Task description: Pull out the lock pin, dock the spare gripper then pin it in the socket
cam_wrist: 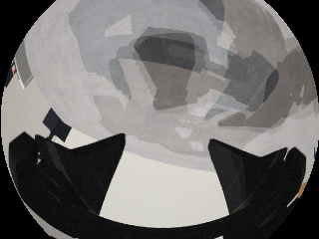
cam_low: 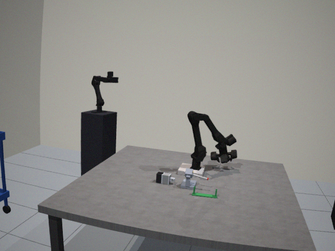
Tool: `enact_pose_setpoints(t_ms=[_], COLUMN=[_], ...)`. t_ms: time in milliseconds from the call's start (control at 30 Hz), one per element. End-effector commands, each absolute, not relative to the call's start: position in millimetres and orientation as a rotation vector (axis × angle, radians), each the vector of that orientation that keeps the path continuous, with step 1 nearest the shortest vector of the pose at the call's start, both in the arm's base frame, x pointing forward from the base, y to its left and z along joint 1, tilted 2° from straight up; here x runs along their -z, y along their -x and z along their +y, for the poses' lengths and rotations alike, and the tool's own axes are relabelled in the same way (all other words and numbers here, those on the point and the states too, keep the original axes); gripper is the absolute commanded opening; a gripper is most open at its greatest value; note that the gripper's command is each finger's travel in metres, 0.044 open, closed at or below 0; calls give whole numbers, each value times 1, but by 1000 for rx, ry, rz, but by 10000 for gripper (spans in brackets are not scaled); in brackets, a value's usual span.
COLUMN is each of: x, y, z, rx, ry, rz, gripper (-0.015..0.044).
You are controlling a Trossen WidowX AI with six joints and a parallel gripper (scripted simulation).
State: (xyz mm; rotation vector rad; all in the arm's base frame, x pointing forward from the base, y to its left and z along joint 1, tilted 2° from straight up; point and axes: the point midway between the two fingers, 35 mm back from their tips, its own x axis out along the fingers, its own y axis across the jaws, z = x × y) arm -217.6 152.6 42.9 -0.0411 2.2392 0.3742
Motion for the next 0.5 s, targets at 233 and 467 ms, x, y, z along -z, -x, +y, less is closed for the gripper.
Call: enact_pose_setpoints(t_ms=[233, 467], x=[-62, -78], y=[156, 86], z=[233, 275], rx=[-709, -873], ry=[38, 130], rz=[1965, 1720], gripper=[300, 300])
